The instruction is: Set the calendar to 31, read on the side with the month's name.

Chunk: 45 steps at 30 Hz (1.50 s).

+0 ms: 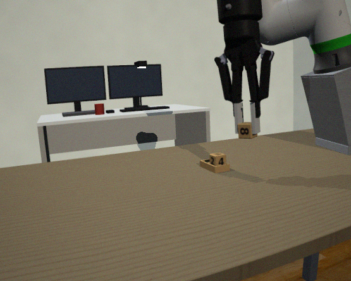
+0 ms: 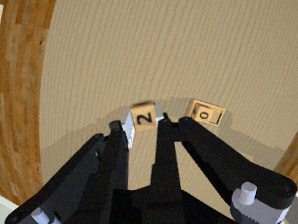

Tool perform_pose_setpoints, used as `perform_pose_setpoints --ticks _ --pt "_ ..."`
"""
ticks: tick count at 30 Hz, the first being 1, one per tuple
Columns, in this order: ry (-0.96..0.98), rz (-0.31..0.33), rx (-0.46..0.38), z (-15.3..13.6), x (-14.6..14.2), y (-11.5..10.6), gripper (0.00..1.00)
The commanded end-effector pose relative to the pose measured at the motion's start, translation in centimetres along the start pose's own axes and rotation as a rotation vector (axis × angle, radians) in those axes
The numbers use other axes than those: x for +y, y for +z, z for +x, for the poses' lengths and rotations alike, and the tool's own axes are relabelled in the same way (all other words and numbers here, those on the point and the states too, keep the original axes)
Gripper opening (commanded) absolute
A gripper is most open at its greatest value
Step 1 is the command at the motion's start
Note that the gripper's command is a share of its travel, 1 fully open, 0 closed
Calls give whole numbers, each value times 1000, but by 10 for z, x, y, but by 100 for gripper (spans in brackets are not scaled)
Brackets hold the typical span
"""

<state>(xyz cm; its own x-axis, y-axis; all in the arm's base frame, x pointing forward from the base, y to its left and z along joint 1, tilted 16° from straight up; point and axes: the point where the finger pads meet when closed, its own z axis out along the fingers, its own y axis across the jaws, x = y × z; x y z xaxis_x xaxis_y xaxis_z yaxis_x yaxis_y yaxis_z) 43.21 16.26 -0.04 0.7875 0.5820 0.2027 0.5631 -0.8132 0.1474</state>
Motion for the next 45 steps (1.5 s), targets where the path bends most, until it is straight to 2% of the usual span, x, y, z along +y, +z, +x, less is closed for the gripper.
perform_pose_setpoints --ticks 1,25,35,37,45 --pt "149 -41 11 6 -19 1 17" --pt "184 -41 12 7 -23 5 17" --pt "185 -41 12 7 -22 41 17" --pt "185 -41 12 7 -22 41 17" --pt "185 -41 12 7 -21 79 17"
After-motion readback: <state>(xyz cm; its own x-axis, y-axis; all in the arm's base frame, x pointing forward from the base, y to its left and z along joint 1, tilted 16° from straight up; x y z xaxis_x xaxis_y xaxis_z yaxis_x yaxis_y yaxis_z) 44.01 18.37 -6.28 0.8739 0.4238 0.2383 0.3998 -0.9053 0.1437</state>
